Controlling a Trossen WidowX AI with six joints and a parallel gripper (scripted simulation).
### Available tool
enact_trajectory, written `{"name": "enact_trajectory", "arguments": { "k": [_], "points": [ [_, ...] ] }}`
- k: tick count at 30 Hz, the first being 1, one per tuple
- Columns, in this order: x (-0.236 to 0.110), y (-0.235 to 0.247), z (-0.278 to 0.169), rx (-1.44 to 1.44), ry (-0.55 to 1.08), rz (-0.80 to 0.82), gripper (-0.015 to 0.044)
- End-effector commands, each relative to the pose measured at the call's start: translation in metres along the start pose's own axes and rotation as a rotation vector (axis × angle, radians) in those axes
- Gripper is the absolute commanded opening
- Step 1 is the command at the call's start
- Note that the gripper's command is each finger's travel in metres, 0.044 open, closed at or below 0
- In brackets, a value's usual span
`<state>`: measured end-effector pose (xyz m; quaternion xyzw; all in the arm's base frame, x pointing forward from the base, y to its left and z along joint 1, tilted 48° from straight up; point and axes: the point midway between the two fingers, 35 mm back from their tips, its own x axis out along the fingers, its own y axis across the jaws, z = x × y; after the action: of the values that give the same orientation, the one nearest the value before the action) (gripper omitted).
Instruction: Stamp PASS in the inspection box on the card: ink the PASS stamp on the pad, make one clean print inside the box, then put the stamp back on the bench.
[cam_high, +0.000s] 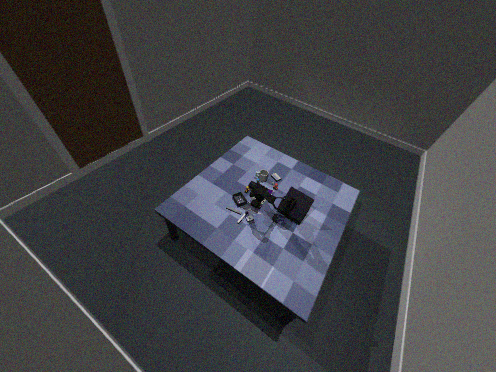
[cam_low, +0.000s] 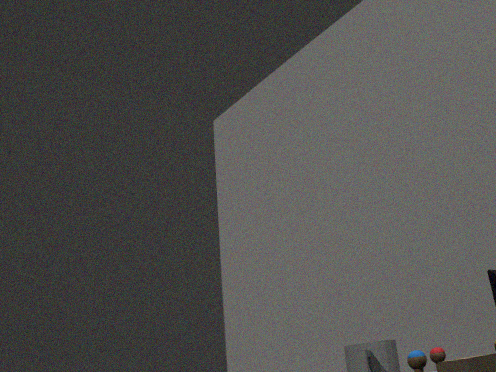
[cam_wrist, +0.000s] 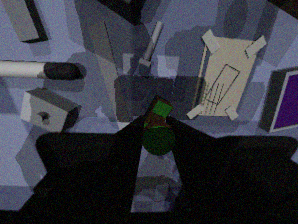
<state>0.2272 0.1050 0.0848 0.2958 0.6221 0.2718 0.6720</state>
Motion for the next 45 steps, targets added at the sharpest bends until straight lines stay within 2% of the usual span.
{"name": "enact_trajectory", "arguments": {
  "k": [1, 45],
  "points": [
    [-0.003, 0.001, 0.001, -0.005, -0.004, 0.005, 0.0],
    [-0.024, 0.0, 0.001, -0.004, -0.005, 0.01, 0.0]
  ]
}}
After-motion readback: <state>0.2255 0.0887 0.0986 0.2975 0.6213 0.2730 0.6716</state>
